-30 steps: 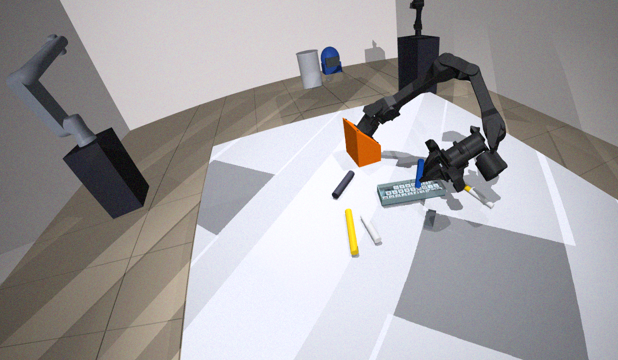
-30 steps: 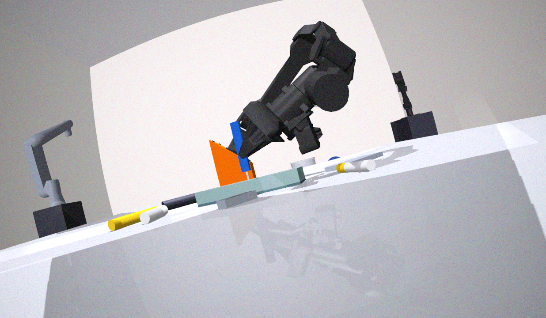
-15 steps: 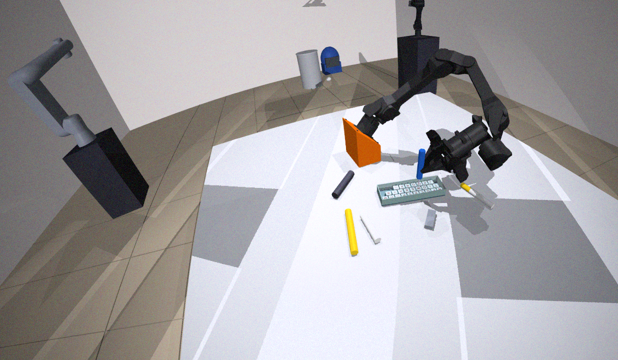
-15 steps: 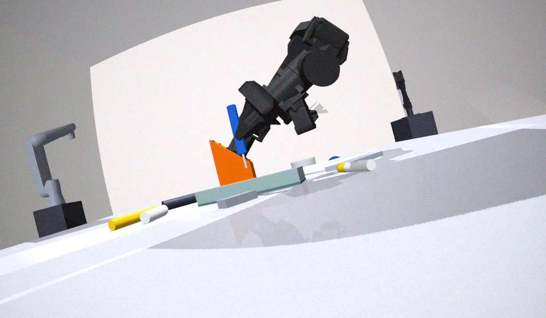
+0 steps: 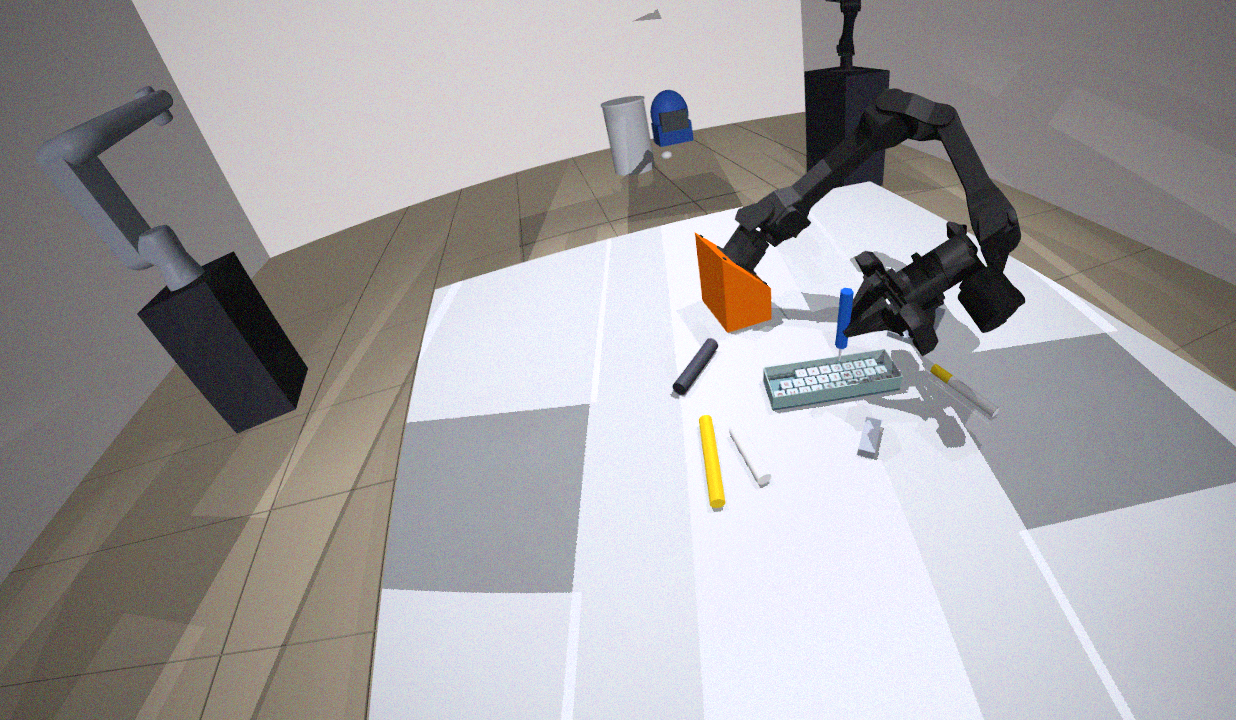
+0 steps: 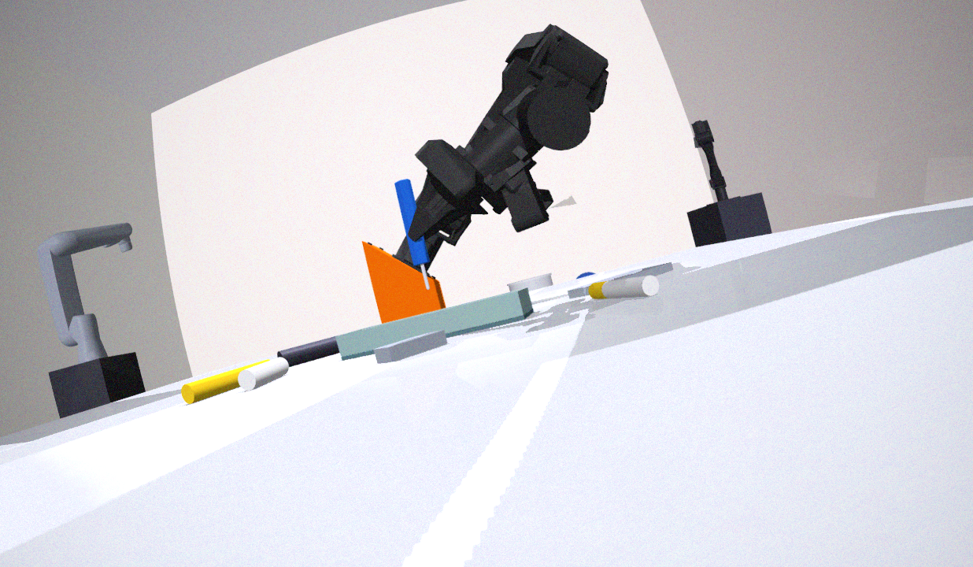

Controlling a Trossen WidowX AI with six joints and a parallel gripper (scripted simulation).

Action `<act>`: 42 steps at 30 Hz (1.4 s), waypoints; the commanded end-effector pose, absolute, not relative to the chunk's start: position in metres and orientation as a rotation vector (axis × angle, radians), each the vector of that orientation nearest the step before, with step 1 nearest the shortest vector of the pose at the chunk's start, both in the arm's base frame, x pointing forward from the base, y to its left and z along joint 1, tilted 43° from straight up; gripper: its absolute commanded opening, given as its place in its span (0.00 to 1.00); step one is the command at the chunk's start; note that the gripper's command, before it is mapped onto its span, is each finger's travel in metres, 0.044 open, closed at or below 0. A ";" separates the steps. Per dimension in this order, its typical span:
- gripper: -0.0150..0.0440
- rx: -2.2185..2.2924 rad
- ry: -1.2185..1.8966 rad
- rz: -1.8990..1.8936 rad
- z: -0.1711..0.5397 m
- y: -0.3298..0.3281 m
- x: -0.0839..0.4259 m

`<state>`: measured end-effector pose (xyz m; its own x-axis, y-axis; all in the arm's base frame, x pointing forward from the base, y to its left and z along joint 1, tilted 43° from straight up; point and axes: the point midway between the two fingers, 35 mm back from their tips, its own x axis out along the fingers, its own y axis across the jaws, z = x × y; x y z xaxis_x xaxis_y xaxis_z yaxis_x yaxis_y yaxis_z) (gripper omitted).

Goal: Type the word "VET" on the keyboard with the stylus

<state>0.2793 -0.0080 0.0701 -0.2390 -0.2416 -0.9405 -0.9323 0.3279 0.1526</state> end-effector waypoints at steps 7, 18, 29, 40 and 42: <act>0.25 -1.067 1.697 0.965 0.057 0.005 0.280; 0.39 -1.067 1.697 0.965 0.055 0.007 0.279; 0.39 -1.066 1.697 0.965 0.051 0.010 0.280; 0.39 -1.066 1.697 0.965 0.048 0.013 0.280; 0.39 -1.066 1.697 0.965 0.048 0.013 0.280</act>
<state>0.2800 0.0117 0.0488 -0.2386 -0.2476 -0.9390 -0.9337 0.3242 0.1518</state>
